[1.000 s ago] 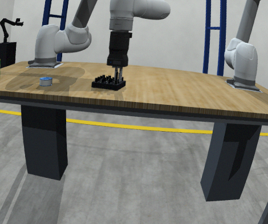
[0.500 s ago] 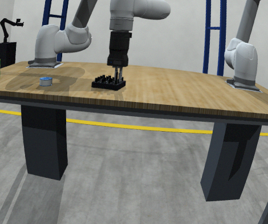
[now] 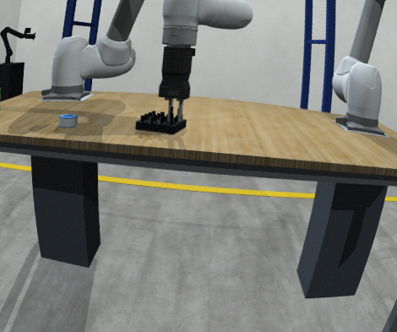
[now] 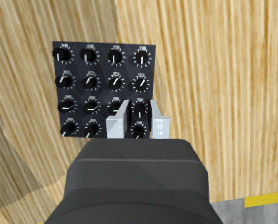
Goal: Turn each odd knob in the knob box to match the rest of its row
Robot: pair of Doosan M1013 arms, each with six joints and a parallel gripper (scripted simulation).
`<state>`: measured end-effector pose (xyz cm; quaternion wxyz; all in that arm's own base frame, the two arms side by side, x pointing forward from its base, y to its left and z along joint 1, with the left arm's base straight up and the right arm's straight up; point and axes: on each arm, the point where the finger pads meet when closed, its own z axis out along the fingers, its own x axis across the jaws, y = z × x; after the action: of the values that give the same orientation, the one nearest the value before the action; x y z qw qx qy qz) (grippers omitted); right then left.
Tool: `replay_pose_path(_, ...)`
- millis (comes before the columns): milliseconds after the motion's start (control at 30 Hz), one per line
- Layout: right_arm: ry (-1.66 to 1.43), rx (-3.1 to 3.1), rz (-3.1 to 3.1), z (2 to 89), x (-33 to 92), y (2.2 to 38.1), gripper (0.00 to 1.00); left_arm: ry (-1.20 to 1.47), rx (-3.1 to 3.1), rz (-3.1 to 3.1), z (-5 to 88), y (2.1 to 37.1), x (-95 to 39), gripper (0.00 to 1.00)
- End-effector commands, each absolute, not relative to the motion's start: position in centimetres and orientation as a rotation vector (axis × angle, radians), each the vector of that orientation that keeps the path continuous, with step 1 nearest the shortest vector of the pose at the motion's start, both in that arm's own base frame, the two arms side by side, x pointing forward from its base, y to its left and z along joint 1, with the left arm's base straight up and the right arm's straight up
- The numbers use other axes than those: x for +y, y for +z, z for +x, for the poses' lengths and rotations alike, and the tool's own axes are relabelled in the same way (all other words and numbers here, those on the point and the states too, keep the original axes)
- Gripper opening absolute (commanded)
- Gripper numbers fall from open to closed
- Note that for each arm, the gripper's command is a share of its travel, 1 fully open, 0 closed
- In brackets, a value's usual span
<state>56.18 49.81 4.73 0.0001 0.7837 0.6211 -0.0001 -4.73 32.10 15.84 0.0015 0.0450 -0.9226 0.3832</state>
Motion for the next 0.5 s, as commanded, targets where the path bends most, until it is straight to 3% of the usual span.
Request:
replay_pose_path(0, 0.002, 1.951, 2.462, 56.2, 49.8, 4.8, 0.46, 1.201, -2.896, 0.141, -4.7, 15.9, 32.1, 1.0)
replay_pose_path(467, 0.002, 1.951, 2.462, 56.2, 49.8, 6.9, 0.46, 1.201, -2.896, 0.141, -4.7, 15.9, 32.1, 1.0)
